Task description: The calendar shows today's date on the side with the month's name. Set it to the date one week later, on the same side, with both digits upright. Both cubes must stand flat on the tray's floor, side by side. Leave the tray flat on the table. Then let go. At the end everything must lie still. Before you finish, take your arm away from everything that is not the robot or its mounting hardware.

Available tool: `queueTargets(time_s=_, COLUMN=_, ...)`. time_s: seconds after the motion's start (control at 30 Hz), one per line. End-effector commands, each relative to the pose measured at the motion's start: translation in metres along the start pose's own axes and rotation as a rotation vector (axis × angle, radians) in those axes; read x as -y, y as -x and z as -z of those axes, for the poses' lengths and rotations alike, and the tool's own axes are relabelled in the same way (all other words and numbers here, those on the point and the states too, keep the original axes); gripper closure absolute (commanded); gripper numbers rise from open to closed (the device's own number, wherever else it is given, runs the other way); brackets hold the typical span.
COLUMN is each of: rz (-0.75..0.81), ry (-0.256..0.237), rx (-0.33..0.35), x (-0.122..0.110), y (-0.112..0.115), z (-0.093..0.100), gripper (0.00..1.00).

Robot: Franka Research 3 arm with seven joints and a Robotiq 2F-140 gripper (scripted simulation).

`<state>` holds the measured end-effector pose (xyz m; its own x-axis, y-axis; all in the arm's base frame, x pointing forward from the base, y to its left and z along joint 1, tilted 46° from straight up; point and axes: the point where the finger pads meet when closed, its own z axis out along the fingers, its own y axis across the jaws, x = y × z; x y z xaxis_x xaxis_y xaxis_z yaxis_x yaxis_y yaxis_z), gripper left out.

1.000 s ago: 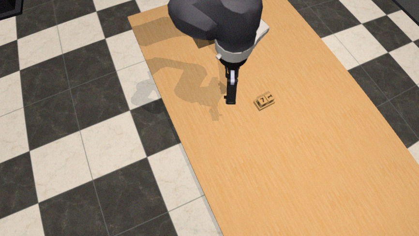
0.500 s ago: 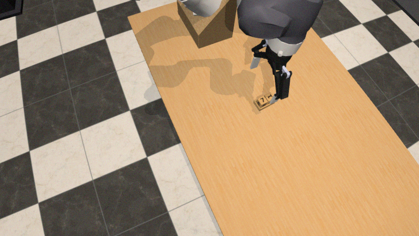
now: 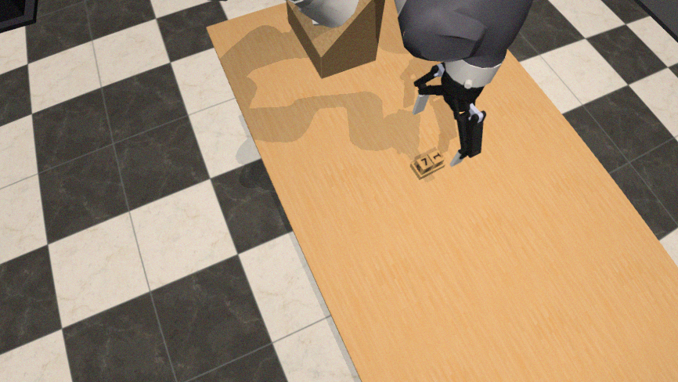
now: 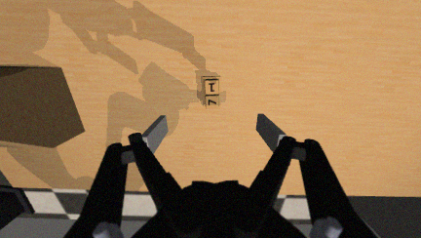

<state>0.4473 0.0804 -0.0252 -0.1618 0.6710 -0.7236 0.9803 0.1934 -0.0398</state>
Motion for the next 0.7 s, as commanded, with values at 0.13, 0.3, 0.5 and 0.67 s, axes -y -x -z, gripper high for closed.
queueTargets(time_s=0.13, rz=0.010, ry=0.006, rx=-0.002, x=-0.002, y=-0.002, z=0.001, gripper=0.00)
queueTargets(time_s=0.3, rz=0.010, ry=0.006, rx=-0.002, x=-0.002, y=-0.002, z=-0.006, gripper=0.00)
queueTargets(time_s=0.5, rz=0.012, ry=0.005, rx=-0.003, x=-0.001, y=-0.002, z=-0.028, gripper=0.00)
queueTargets(time_s=0.67, rz=0.012, ry=0.005, rx=-0.003, x=-0.001, y=-0.002, z=-0.030, gripper=0.71)
